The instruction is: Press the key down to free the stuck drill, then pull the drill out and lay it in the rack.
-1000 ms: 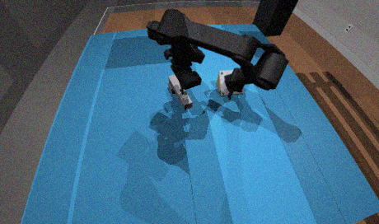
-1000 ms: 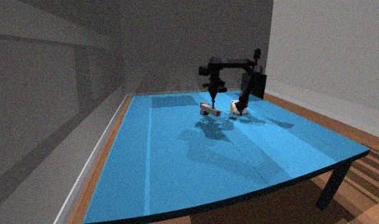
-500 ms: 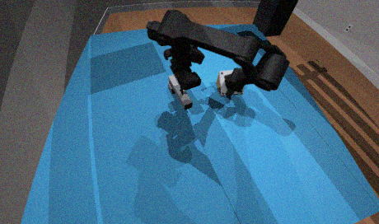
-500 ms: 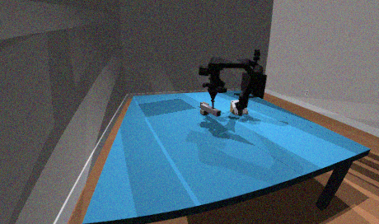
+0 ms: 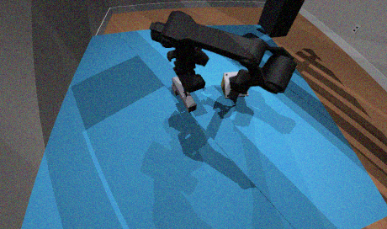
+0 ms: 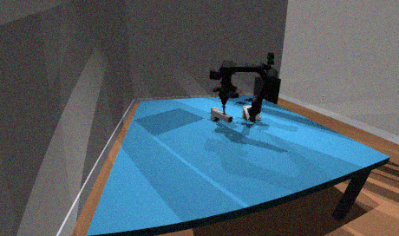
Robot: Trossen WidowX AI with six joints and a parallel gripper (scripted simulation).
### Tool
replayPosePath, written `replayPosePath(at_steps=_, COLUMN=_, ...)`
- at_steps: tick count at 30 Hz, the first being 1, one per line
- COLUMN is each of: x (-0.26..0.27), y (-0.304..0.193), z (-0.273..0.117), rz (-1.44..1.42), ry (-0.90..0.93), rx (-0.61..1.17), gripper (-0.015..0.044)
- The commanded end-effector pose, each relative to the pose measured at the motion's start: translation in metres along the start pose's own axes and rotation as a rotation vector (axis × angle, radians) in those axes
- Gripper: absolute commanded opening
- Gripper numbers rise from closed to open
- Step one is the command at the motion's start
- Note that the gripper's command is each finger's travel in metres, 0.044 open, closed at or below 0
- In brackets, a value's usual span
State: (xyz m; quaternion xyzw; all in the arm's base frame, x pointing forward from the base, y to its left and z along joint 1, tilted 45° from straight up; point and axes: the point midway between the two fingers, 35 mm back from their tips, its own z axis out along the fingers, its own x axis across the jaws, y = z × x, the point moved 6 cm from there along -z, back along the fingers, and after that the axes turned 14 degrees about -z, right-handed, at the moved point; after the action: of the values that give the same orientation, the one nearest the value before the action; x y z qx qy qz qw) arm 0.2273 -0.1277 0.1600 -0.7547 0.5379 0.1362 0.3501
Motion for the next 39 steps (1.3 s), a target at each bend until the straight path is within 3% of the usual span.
replayPosePath(at_steps=1, x=0.0, y=0.002, z=0.01, rz=0.004, ry=-0.023, rx=-0.019, gripper=0.0)
replayPosePath(at_steps=32, x=-0.002, y=0.007, z=0.024, rz=0.004, ry=-0.023, rx=-0.019, gripper=0.0)
replayPosePath(at_steps=39, x=-0.005, y=0.004, z=-0.032, rz=0.01, ry=0.064, rx=0.022, gripper=0.0184)
